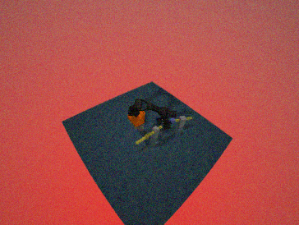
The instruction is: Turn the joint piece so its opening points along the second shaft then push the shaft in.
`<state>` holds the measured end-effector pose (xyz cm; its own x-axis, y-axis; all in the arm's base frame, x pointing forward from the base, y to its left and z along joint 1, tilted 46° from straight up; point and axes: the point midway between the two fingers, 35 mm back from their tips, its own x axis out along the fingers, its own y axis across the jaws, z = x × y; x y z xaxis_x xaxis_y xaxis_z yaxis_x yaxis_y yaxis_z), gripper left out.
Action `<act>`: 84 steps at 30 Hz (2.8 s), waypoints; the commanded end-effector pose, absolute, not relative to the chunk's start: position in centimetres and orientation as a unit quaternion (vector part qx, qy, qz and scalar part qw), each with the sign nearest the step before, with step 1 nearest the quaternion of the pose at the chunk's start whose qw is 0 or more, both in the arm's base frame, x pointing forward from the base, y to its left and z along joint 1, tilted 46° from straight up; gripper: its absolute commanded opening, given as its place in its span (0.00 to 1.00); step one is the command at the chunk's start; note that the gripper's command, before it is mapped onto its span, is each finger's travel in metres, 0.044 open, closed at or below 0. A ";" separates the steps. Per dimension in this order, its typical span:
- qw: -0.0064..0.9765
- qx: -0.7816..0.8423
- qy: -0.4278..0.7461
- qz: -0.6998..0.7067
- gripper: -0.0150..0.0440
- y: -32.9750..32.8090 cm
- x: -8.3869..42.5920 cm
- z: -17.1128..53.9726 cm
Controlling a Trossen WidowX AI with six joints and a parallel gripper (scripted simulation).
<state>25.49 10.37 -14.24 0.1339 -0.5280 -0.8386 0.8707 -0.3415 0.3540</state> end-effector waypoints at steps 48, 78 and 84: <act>0.650 0.254 0.146 -0.701 0.25 10.5 26.1 -12.2; 0.649 0.255 0.146 -0.701 0.81 10.5 26.1 -12.2; 0.649 0.255 0.146 -0.701 1.00 10.5 26.1 -12.2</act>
